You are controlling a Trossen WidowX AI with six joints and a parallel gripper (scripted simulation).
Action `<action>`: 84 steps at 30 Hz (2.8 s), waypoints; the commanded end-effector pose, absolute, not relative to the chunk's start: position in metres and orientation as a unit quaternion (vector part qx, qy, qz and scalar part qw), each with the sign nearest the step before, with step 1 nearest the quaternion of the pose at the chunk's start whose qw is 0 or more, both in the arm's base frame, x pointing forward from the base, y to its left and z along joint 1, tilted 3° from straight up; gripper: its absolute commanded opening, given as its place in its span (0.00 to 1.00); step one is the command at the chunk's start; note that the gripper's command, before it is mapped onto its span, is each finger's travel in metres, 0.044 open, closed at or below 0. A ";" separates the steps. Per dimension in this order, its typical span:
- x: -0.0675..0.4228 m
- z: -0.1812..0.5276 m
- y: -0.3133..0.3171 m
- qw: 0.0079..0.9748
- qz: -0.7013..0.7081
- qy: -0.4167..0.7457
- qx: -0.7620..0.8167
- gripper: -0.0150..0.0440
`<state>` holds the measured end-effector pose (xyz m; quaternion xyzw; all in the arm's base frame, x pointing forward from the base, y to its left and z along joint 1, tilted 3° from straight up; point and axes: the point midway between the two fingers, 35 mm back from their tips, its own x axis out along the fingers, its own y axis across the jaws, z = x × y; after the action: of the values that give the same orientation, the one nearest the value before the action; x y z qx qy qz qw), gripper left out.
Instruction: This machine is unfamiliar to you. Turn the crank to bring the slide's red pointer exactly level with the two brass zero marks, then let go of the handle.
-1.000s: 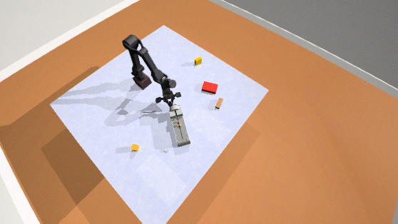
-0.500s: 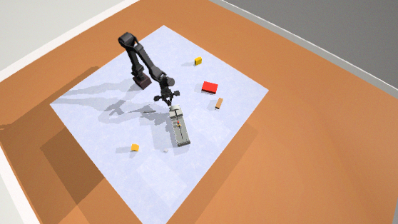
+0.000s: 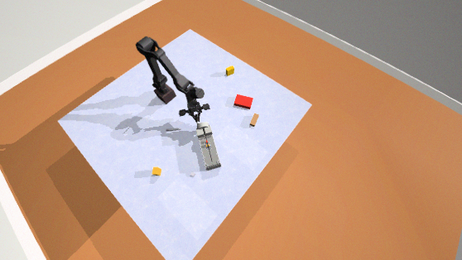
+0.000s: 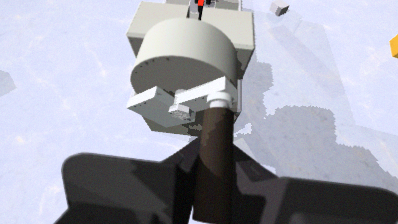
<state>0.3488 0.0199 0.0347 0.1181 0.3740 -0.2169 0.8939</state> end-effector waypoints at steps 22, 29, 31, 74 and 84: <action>0.356 0.048 0.035 0.897 -0.215 0.366 0.121 0.25; 0.358 0.049 0.037 0.897 -0.215 0.366 0.121 0.25; 0.358 0.048 0.037 0.897 -0.215 0.366 0.121 0.25; 0.369 0.040 0.058 0.897 -0.215 0.366 0.122 0.25; 0.373 0.028 0.067 0.897 -0.215 0.366 0.122 0.25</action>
<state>0.3710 0.0623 0.0336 0.1192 0.3654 -0.2175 0.8972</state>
